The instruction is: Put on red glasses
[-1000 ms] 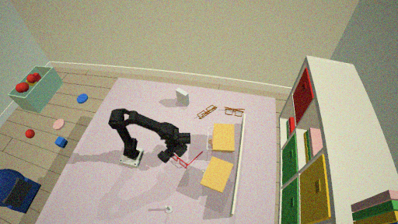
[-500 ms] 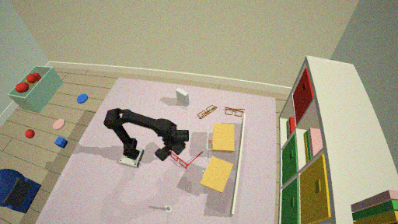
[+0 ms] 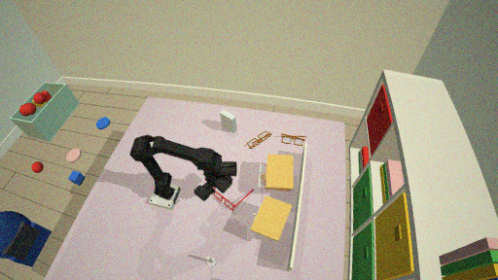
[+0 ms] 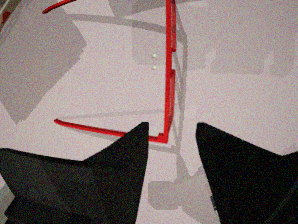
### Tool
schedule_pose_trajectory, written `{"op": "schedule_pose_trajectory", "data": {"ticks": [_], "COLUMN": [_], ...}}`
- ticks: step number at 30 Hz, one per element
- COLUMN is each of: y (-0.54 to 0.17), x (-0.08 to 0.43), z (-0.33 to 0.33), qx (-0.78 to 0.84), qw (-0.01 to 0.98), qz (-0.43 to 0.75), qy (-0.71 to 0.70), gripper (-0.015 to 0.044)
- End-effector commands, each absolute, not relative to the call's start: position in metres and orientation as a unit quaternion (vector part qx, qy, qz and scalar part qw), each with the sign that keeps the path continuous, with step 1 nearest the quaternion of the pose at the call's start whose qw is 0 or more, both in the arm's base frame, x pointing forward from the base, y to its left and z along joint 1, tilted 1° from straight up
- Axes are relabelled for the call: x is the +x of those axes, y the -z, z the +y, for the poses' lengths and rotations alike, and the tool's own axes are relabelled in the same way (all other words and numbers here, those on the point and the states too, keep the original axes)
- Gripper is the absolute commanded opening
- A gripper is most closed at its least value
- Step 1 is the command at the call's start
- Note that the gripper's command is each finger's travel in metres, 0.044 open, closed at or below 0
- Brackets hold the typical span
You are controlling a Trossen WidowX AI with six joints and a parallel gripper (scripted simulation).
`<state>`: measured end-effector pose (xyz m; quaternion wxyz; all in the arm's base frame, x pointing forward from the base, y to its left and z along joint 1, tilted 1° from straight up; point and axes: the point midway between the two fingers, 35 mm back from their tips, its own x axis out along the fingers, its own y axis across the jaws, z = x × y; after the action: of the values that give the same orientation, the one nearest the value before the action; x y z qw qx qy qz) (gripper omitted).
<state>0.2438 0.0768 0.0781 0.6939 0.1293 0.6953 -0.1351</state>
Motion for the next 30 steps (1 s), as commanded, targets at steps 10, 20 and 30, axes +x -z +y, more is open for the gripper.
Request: {"op": "schedule_pose_trajectory", "data": {"ticks": [10,20,30], "y": [-0.074,-0.057,-0.041], "x": [0.247,0.248,0.248], "z": [0.079,0.079,0.079], "qx": [0.13,0.13,0.13], "qw": [0.696,0.696,0.696], "qz": [0.694,0.694,0.694], "qy": [0.13,0.13,0.13], "gripper": [0.014,0.014,0.014]}}
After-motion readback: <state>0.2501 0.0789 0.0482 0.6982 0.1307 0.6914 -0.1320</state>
